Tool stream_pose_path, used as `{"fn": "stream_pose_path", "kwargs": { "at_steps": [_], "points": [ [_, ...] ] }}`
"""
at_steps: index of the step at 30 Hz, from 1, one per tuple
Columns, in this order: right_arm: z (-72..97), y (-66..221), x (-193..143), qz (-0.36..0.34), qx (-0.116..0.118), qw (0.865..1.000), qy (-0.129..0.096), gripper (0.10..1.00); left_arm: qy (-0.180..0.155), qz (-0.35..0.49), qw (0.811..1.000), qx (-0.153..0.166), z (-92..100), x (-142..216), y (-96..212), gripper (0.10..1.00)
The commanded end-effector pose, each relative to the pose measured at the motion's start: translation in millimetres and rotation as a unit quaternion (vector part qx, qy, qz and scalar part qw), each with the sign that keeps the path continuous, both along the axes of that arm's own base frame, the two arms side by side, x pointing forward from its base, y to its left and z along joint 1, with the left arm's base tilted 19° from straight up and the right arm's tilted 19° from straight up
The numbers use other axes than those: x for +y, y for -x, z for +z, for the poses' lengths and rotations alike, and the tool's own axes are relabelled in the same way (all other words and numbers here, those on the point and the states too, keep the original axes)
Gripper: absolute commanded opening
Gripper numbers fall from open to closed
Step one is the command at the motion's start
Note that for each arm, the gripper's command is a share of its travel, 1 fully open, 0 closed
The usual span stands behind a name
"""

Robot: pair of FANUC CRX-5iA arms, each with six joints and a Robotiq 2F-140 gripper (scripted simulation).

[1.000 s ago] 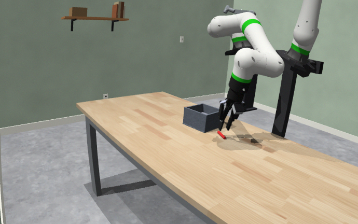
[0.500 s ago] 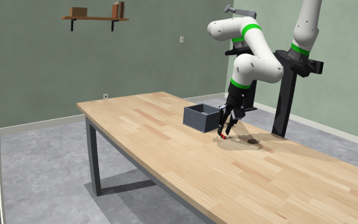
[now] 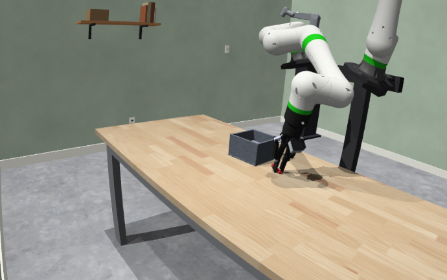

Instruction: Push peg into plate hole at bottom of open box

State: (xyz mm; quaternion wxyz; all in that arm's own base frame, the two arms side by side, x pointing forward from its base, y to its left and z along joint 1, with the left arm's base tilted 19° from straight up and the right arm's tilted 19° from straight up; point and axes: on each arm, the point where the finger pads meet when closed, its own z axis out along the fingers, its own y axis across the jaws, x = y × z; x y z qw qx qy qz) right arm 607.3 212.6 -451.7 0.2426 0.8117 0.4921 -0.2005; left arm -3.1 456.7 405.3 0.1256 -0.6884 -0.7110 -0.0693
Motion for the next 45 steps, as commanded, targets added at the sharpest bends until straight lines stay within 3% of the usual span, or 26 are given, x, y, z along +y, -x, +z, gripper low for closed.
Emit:
{"fn": "stream_pose_path", "kwargs": {
  "at_steps": [1, 16, 35, 45],
  "points": [
    [1.0, -1, 1, 0.0, -0.001, 1.0, -0.001, 0.099, -0.001, 0.0, 1.0, 0.0, 0.9, 0, 0, 1.0],
    [5.5, -1, 3, 0.0, -0.001, 1.0, -0.001, 0.099, -0.001, 0.0, 1.0, 0.0, 0.9, 0, 0, 1.0],
    [67.4, 4, 23, 0.0, -0.001, 1.0, -0.001, 0.099, -0.001, 0.0, 1.0, 0.0, 0.9, 0, 0, 1.0],
    [72.6, 4, 25, 0.0, -0.001, 1.0, -0.001, 0.099, -0.001, 0.0, 1.0, 0.0, 0.9, 0, 0, 1.0]
  ]
}}
